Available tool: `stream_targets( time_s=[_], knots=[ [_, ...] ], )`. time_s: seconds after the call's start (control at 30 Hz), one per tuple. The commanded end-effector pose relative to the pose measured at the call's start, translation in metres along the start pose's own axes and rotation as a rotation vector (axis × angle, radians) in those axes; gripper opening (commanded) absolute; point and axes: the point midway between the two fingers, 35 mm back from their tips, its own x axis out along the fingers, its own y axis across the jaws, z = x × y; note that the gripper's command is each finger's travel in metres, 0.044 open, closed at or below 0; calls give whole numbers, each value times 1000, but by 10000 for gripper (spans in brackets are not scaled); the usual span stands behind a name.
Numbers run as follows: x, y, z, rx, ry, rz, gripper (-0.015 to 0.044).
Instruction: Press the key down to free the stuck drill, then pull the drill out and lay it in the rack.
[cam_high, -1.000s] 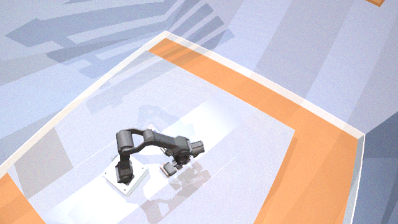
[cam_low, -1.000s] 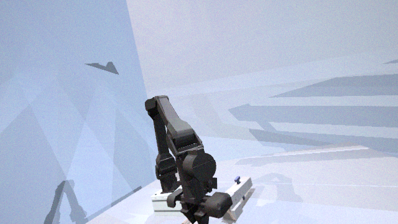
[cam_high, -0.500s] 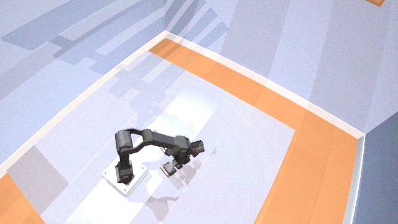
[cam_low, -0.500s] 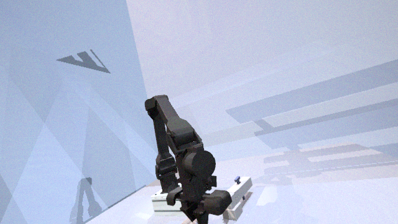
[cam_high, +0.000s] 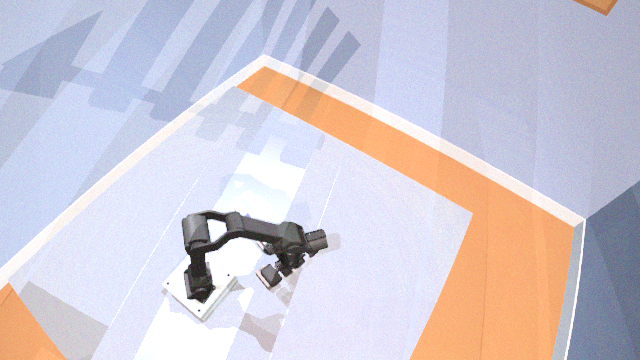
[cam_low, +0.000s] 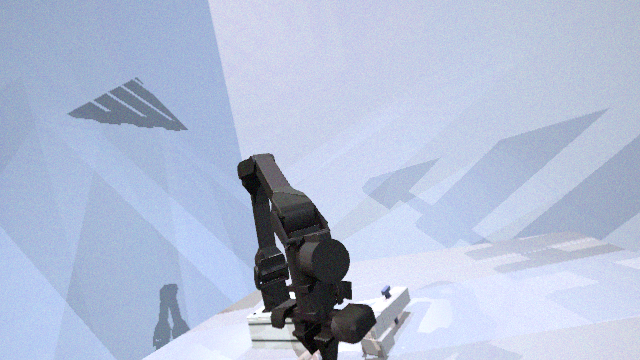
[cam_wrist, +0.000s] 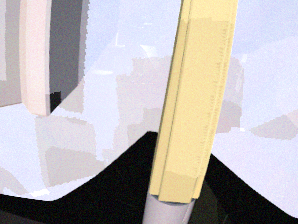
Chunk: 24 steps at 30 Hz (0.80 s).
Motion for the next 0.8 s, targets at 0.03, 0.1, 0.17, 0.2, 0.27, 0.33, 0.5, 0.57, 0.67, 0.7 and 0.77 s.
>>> stream_targets(
  time_s=[0.03,0.1,0.17,0.2,0.27,0.33,0.5,0.57,0.67,0.7,0.77],
  knots=[
    [-4,0,0,3,2,-3,0],
    [-4,0,0,3,2,-3,0],
    [-5,0,0,3,2,-3,0],
    [-6,0,0,3,2,-3,0],
    [-6,-1,0,3,2,-3,0],
    [-7,-1,0,3,2,-3,0],
    [-9,-1,0,3,2,-3,0],
    [-10,-1,0,3,2,-3,0],
    [-11,-1,0,3,2,-3,0],
    [-11,-1,0,3,2,-3,0],
    [-12,-1,0,3,2,-3,0]
  ],
)
